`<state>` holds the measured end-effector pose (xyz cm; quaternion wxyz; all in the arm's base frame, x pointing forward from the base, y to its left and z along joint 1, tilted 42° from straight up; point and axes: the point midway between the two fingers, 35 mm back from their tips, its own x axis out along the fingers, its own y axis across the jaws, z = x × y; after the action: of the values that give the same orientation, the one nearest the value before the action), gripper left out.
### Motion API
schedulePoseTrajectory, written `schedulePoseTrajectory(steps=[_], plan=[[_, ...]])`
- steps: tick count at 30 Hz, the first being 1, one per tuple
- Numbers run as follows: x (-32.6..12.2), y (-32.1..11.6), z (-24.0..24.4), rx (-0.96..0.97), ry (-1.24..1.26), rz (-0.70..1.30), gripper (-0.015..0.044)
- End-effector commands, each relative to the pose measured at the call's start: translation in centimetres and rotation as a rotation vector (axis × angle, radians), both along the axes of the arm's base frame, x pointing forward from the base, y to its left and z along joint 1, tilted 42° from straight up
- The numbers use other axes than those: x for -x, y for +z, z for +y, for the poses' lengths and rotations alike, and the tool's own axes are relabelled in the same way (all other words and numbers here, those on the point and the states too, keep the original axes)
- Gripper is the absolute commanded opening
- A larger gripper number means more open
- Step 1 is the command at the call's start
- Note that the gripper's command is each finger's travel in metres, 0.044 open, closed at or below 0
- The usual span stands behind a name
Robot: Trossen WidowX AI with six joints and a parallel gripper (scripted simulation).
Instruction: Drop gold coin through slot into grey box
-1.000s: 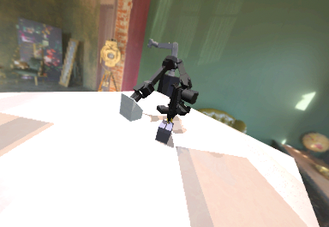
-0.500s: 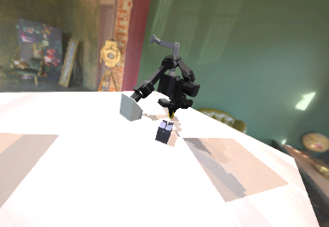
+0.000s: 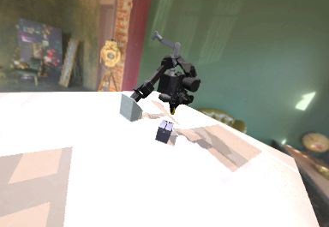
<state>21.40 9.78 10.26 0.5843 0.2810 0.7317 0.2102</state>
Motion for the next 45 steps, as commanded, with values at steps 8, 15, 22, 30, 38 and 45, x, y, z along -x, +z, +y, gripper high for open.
schedulePoseTrajectory(steps=[8,15,22,30,38,45], plan=[[-0.5,0.2,0.0,0.063,-0.275,0.238,0.0],[-0.8,0.3,0.0,0.101,-0.454,0.396,0.0],[-1.1,0.3,0.0,0.13,-0.593,0.52,0.0],[-1.1,0.3,0.0,0.131,-0.593,0.52,0.0],[-2.2,-0.8,-1.0,0.133,-0.595,0.517,0.0],[-3.2,-1.8,-2.0,0.134,-0.596,0.516,0.0]])
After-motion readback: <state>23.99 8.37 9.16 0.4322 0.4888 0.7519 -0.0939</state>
